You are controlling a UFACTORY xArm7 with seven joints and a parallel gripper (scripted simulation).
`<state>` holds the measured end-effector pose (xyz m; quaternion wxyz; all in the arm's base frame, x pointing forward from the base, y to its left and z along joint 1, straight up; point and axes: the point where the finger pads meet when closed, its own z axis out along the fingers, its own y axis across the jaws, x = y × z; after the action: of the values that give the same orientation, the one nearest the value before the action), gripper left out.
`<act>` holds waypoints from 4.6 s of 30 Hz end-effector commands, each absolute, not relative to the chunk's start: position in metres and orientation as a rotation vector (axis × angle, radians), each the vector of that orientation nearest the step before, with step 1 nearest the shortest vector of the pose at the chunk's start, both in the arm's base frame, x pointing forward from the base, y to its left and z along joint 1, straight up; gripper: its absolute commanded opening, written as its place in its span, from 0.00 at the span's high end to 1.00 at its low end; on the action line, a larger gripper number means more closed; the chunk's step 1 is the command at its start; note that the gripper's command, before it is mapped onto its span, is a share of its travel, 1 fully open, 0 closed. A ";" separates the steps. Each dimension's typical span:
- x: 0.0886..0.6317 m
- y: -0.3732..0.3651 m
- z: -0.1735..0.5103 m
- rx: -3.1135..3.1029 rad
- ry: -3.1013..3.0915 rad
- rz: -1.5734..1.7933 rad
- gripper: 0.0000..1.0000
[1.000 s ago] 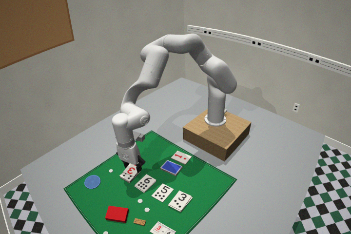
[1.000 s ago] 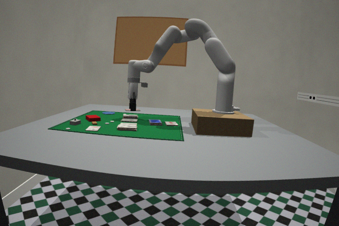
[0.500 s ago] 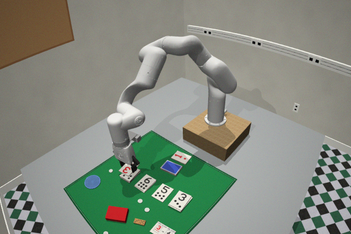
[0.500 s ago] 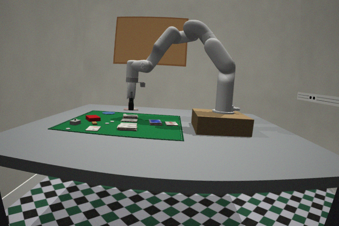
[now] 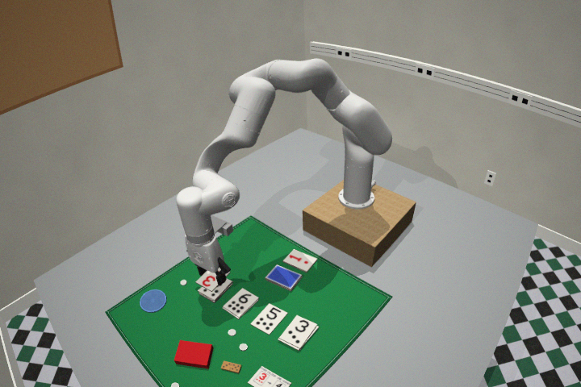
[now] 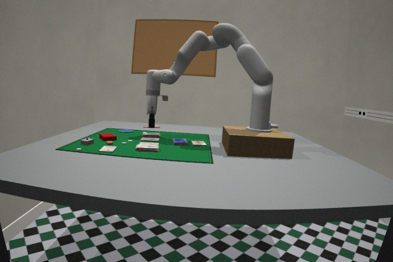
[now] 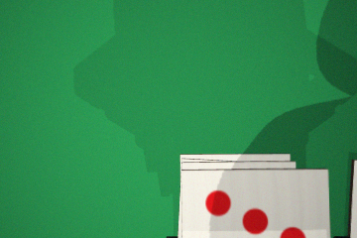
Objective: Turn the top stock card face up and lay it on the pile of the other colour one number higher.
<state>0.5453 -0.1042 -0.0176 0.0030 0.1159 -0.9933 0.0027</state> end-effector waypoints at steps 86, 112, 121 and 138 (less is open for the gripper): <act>0.549 -0.104 -0.052 0.364 -3.119 0.011 0.26; 0.549 -0.104 -0.052 0.364 -3.119 0.011 0.13; 0.549 -0.104 -0.052 0.364 -3.119 0.011 0.13; 0.549 -0.104 -0.051 0.364 -3.119 0.011 0.13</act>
<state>0.5466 -0.1034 -0.0537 0.0030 0.1158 -0.9933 0.0027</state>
